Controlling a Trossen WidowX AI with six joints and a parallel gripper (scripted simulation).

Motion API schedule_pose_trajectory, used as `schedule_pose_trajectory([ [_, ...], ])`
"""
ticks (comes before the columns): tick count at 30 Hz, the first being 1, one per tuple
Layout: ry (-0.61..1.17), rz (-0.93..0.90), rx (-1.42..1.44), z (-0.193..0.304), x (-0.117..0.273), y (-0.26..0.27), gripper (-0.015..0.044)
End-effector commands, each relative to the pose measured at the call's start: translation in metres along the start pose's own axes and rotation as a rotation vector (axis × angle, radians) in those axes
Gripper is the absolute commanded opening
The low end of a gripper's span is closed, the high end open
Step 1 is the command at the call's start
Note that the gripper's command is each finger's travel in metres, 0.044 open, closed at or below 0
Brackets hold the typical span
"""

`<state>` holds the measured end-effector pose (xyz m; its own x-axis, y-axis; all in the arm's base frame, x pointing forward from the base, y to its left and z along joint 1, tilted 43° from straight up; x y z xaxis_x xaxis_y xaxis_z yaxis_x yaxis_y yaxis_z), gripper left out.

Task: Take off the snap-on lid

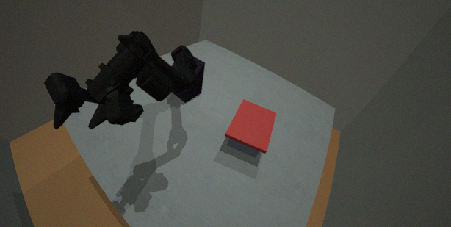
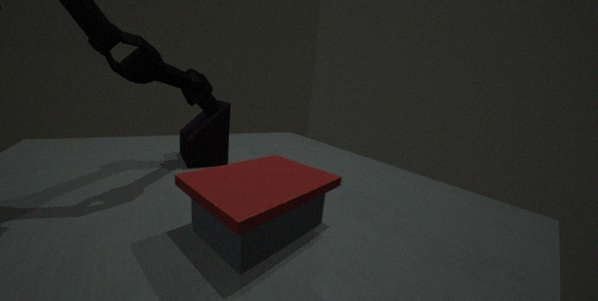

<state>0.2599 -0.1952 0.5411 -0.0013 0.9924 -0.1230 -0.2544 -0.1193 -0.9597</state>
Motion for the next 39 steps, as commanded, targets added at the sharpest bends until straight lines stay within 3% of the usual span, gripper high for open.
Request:
schedule_pose_trajectory([
  [1,0.003,0.002,-0.005,0.002,-0.001,0.0,0.0374],
  [7,0.114,0.085,-0.16,0.071,-0.022,-0.011,0.0235],
  [14,0.241,0.21,-0.29,0.145,-0.024,-0.019,0.0235],
  [22,0.397,0.412,-0.409,0.229,0.003,-0.026,0.0235],
  [30,0.542,0.722,-0.533,0.306,0.067,-0.03,0.0235],
  [33,0.579,0.77,-0.519,0.316,0.08,-0.03,0.0235],
  [39,0.732,0.98,-0.46,0.349,0.142,-0.028,0.0235],
])
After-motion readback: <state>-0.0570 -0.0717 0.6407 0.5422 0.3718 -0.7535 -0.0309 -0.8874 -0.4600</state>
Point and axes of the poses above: the point midway between the two fingers, 35 mm back from their tips, its own x axis back along the fingers, its own y axis across the jaws, z = x × y, the point moved 2 cm from there along x, back along the fingers, and after that the axes turned 4 degrees about x, right-handed, at the moved point
